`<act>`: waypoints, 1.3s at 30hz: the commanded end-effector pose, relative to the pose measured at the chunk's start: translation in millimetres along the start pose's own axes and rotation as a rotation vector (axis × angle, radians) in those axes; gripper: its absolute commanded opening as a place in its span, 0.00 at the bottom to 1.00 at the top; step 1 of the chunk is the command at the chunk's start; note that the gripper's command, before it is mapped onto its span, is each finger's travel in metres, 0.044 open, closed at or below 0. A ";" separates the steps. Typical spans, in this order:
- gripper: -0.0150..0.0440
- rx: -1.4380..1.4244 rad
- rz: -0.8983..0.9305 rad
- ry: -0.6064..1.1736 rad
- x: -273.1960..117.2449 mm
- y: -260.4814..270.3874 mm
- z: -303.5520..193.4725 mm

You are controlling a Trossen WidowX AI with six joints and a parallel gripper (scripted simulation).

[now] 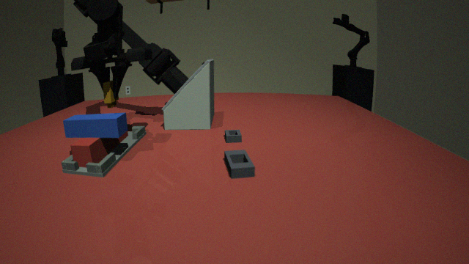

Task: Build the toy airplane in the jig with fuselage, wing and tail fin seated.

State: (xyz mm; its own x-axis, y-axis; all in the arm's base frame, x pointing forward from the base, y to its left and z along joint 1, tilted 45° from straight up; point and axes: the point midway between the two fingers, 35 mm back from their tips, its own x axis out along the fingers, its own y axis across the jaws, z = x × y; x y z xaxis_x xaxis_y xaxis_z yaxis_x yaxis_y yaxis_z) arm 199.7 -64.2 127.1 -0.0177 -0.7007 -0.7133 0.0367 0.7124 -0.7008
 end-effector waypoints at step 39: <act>0.34 0.003 -0.001 -0.001 37.1 -1.0 0.0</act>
State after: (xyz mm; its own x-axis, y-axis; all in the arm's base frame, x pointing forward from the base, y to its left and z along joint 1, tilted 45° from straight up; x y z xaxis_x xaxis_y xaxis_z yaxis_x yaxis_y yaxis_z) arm 198.9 -91.0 101.0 -0.0167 -0.7017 -0.7123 0.0375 0.7114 -0.7018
